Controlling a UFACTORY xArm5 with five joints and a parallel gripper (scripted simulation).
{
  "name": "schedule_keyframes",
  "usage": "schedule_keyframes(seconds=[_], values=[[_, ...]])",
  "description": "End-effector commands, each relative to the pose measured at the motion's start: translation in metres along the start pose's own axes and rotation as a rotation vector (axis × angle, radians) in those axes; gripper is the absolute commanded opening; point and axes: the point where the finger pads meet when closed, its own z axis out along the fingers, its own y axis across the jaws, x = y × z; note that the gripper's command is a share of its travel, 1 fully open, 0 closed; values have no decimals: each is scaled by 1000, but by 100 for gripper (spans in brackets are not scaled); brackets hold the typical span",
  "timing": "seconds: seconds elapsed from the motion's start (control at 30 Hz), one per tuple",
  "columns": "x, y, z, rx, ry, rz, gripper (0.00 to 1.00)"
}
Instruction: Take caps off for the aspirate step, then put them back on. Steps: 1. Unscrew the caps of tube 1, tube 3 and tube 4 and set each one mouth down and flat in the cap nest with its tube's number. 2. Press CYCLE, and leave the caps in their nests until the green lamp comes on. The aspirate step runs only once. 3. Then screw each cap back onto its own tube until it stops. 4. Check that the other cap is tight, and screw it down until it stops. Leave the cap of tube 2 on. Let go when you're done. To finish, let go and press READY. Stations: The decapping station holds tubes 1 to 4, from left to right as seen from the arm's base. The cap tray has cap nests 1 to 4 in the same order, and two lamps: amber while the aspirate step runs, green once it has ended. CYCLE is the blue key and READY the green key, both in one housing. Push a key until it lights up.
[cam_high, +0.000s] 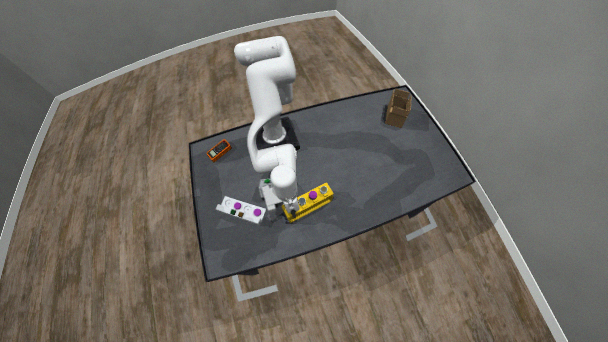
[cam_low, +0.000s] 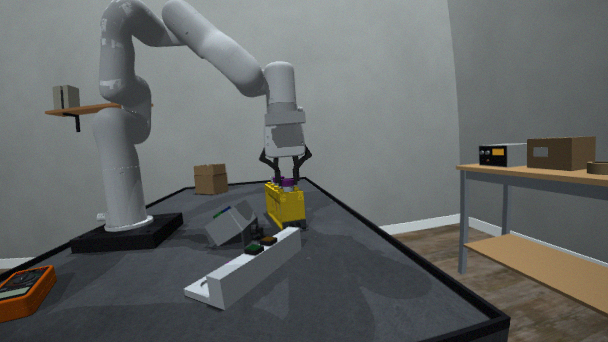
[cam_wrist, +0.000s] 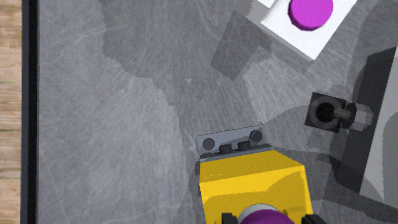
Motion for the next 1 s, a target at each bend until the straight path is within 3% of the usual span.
schedule_keyframes(seconds=[0.0, 0.17, 0.43, 0.47, 0.8, 0.9, 0.97], values=[[0, -1, -1, 4, -3, -220, 0], [0, -1, -1, 4, -2, -444, 0], [0, -1, -1, 4, -2, -444, 0], [0, -1, -1, 4, -2, -444, 46], [0, -1, -1, 4, -2, -444, 46], [0, -1, -2, 4, -2, -360, 46], [0, -1, -3, 4, -3, -194, 46]])
